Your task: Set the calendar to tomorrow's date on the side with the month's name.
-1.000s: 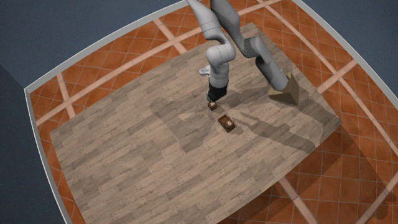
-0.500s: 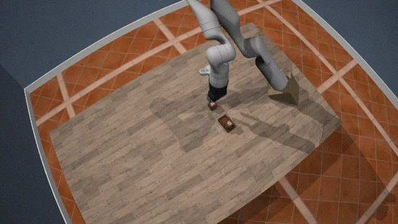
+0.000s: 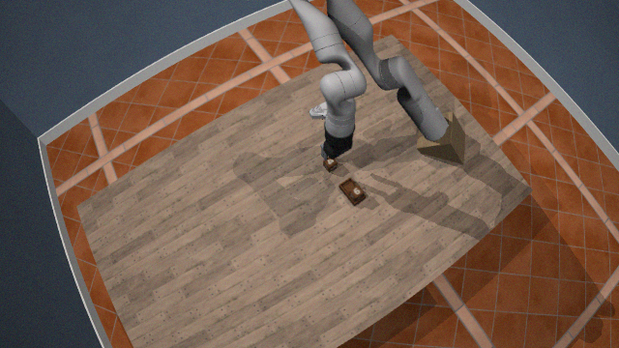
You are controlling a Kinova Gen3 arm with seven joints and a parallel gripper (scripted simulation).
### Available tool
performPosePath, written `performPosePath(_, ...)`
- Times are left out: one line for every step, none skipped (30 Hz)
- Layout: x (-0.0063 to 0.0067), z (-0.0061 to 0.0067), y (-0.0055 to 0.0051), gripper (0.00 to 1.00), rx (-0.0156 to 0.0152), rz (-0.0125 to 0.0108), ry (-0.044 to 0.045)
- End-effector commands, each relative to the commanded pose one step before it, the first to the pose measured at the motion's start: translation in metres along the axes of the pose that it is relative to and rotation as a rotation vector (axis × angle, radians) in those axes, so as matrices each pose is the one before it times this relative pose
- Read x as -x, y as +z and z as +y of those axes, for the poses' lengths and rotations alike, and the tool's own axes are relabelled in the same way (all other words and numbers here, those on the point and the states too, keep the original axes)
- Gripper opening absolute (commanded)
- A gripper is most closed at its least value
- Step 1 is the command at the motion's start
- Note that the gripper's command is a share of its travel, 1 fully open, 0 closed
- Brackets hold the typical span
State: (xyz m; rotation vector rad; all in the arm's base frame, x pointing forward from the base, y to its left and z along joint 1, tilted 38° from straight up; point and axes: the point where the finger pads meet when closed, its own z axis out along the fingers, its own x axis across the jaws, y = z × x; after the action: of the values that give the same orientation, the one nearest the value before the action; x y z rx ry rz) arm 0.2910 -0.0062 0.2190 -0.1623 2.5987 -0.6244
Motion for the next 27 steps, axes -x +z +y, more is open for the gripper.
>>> performPosePath(-0.00071,-0.00057,0.00262,0.9,-0.00237,0.00266,-0.00053)
performPosePath(0.00001,-0.00004,0.00115,0.9,0.00001,0.00002,-0.00002)
performPosePath(0.00003,-0.00004,0.00123,0.9,0.0,0.0,0.0)
performPosePath(0.00004,-0.00005,0.0013,0.9,-0.00001,-0.00002,0.00002)
performPosePath(0.00003,-0.00005,0.00136,0.9,0.0,0.00001,-0.00001)
performPosePath(0.00001,-0.00005,0.00142,0.9,0.00002,0.00004,-0.00002)
performPosePath(0.00006,-0.00005,0.00148,0.9,-0.00003,-0.00004,0.00003)
performPosePath(0.00004,-0.00005,0.00153,0.9,0.0,0.0,0.0)
performPosePath(0.00001,-0.00005,0.00157,0.9,0.00003,0.00005,-0.00003)
performPosePath(0.00006,-0.00006,0.00161,0.9,-0.00003,-0.00005,0.00003)
performPosePath(0.00004,-0.00006,0.00164,0.9,0.0,0.0,0.0)
performPosePath(0.0,0.0,0.0,0.9,0.0,0.0,0.0)
performPosePath(0.0,0.0,0.0,0.9,0.0,0.0,0.0)
performPosePath(0.00002,-0.00006,0.00166,0.9,0.00002,0.00004,-0.00002)
performPosePath(0.00006,-0.00006,0.00168,0.9,-0.00003,-0.00004,0.00003)
performPosePath(0.00003,-0.00006,0.00169,0.9,0.00001,0.00002,-0.00001)
performPosePath(0.00003,-0.00006,0.00167,0.9,0.00001,0.00001,-0.00001)
performPosePath(0.00005,-0.00006,0.00165,0.9,-0.00002,-0.00003,0.00002)
performPosePath(0.00003,-0.00006,0.00163,0.9,0.00002,0.00003,-0.00002)
performPosePath(0.00004,-0.00005,0.00157,0.9,0.0,0.0,0.0)
performPosePath(0.00005,-0.00005,0.00152,0.9,-0.00002,-0.00003,0.00002)
performPosePath(0.00002,-0.00005,0.00148,0.9,0.00002,0.00003,-0.00001)
performPosePath(0.00003,-0.00005,0.00141,0.9,0.00001,0.00001,-0.00001)
performPosePath(0.00005,-0.00005,0.00134,0.9,-0.00002,-0.00004,0.00002)
performPosePath(0.00003,-0.00004,0.00128,0.9,0.0,0.00001,0.0)
performPosePath(0.00001,-0.00004,0.00123,0.9,0.00003,0.00005,-0.00002)
performPosePath(0.00004,-0.00004,0.00113,0.9,-0.00002,-0.00003,0.00002)
